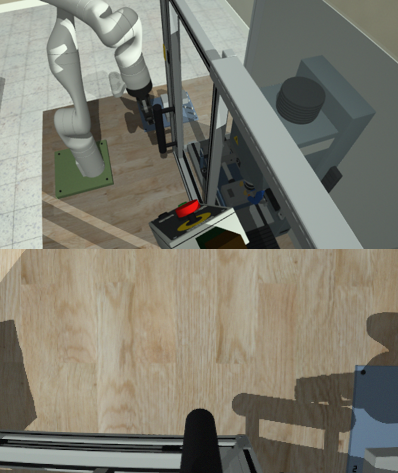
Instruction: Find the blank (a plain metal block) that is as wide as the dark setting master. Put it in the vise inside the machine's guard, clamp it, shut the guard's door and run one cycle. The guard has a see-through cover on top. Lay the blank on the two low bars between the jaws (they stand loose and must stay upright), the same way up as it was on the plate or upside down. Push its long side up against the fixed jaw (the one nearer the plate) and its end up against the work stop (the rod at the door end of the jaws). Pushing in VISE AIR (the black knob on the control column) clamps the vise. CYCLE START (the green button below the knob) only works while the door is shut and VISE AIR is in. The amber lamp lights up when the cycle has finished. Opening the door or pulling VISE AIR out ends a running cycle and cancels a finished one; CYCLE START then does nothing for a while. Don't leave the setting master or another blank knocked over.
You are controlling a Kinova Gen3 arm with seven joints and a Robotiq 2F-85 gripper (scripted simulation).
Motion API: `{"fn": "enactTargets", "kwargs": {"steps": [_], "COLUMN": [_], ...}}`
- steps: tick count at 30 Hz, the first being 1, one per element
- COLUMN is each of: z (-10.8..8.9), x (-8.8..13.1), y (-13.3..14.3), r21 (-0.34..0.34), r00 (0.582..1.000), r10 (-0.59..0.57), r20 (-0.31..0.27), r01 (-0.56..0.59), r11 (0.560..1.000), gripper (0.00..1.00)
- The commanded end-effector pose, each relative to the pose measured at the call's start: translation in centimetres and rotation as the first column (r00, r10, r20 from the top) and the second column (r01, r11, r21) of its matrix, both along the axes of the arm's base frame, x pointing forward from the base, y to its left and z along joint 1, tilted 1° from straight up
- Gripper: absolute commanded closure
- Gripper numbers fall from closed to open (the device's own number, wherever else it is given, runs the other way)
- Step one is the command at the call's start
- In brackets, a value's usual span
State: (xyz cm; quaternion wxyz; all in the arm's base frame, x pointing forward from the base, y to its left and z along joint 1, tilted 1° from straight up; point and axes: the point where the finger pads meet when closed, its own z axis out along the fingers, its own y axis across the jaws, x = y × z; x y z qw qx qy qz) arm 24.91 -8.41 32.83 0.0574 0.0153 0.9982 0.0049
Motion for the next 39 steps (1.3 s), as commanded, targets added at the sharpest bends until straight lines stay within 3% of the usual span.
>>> {"fn": "enactTargets", "kwargs": {"steps": [1, 7, 12, 24, 29, 39], "z": [-0.1, -0.1, -0.1, -0.1, -0.1, -0.1], "x": [-0.3, -0.3, -3.0, -3.0, -5.0, -5.0], "y": [0.4, 0.4, 0.4, 0.4, 0.5, 0.5], "r21": [0.001, 0.001, 0.001, 0.001, 0.001, 0.001], "r00": [1.0, 1.0, 1.0, 1.0, 1.0, 1.0], "r10": [0.014, 0.014, 0.014, 0.014, 0.014, 0.014], "r20": [-0.008, -0.008, -0.008, -0.008, -0.008, -0.008], "r01": [-0.014, -0.014, -0.014, -0.014, -0.014, -0.014], "r11": [1.0, 1.0, 1.0, 1.0, 1.0, 1.0], "gripper": [0.2, 0.2, 0.2, 0.2, 0.2, 0.2]}}
